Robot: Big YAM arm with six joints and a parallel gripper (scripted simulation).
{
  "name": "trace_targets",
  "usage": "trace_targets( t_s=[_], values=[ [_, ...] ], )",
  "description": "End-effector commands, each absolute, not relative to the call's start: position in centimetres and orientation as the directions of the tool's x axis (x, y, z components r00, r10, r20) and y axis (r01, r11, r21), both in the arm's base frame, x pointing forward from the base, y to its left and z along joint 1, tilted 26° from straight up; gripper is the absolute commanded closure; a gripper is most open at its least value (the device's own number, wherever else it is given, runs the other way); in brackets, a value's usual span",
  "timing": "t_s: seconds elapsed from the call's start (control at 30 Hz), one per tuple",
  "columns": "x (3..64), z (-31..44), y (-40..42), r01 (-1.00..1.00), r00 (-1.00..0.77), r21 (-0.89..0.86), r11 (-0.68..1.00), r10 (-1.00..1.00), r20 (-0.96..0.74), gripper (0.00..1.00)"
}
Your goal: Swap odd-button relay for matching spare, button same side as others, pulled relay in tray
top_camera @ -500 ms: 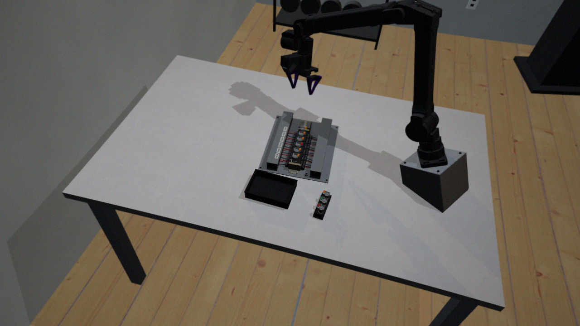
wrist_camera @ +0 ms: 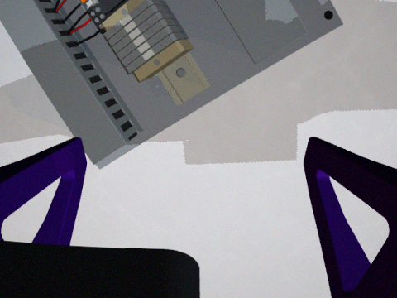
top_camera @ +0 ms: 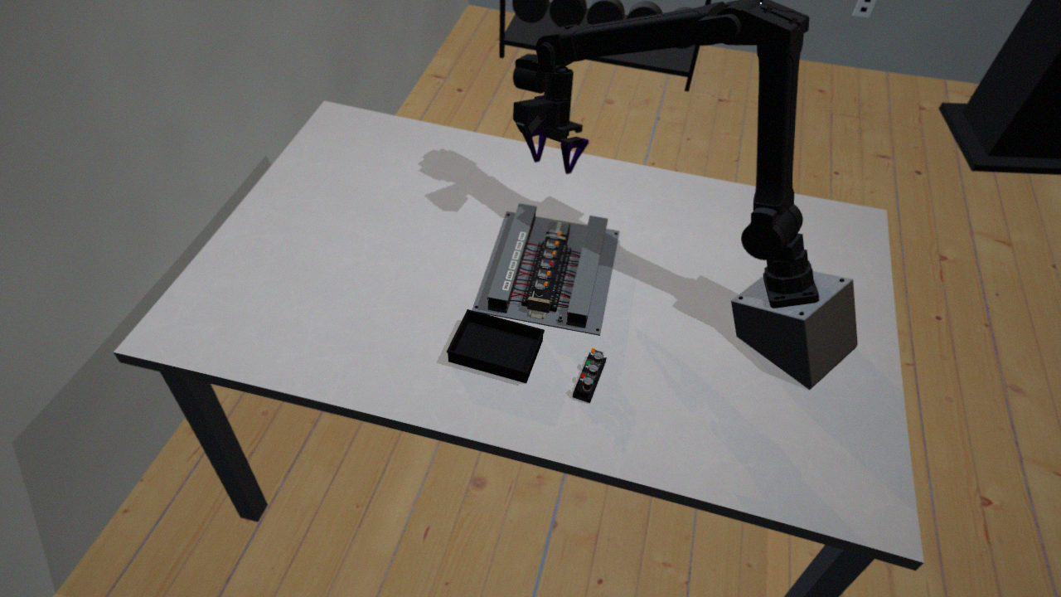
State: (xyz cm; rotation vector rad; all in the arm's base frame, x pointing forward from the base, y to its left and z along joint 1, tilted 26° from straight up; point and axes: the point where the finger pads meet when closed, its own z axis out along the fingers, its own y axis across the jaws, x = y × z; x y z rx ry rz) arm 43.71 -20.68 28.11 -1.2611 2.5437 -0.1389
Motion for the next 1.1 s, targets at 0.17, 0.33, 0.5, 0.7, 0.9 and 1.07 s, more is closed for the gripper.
trace_targets(
  t_s=[0.17,0.33,0.5,0.7,0.9,1.07],
  values=[
    [44.1,30.2,-20.8,-0.755,-0.558,-0.259,0.602,-0.798,-0.228,0.41],
    [44.1,30.2,-20.8,-0.755,-0.558,-0.259,0.602,-0.798,-0.228,0.41],
    [44.1,30.2,-20.8,-0.755,-0.558,-0.259,0.602,-0.798,-0.228,0.41],
    [44.1,30.2,-20.8,-0.755,-0.558,-0.259,0.602,-0.798,-0.228,0.41],
    [44.1,30.2,-20.8,-0.755,-0.558,-0.259,0.602,-0.798,-0.228,0.41],
    [44.1,30.2,-20.8,-0.755,-0.558,-0.259,0.602,-0.798,-0.228,0.41]
  ],
)
